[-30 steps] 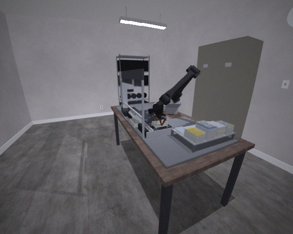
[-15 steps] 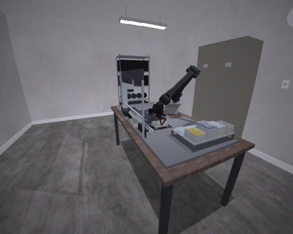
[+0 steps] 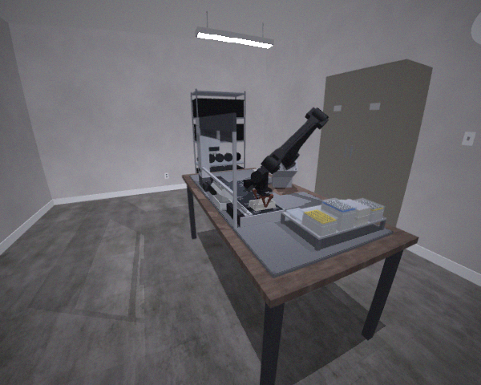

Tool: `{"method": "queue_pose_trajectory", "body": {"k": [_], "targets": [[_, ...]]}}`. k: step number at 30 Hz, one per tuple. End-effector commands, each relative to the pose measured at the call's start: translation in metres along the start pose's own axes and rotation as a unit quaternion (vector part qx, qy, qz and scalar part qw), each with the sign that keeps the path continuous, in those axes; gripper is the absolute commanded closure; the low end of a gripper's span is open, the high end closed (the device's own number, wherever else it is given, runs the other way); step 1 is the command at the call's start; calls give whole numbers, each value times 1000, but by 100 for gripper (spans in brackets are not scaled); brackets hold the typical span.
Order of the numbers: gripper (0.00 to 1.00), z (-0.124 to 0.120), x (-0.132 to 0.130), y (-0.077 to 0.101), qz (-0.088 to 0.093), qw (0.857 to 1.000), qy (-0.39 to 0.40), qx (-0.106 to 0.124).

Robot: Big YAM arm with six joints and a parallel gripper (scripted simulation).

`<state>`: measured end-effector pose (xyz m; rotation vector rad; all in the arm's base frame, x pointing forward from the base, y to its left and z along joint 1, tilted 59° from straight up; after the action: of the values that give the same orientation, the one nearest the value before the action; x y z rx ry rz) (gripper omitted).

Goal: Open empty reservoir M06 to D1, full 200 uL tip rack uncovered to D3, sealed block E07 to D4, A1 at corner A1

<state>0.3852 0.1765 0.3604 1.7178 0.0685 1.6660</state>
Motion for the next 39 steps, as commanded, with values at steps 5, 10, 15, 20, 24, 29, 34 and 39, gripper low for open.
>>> {"method": "queue_pose_trajectory", "body": {"k": [5, 10, 15, 20, 24, 29, 34, 39], "targets": [[100, 1, 6, -5, 5, 1000, 3, -1], [100, 1, 10, 1, 10, 1000, 8, -8], [100, 1, 6, -7, 6, 1000, 4, -2], [100, 1, 6, -8, 6, 1000, 4, -3], [100, 4, 11, 1, 10, 1000, 8, -10], [100, 4, 11, 1, 10, 1000, 8, -10], [100, 4, 11, 1, 10, 1000, 8, -10], [100, 4, 11, 1, 10, 1000, 8, -10]]}}
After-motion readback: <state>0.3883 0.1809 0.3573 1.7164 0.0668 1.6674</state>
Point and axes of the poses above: the point where the finger pads meet when closed, its own y axis back along the fingers, its own x axis across the jaws, z = x × y, the point moved 4 cm from there along y, back along the fingers, and after that the axes turned 15 degrees about -y, right-handed, at the moved point
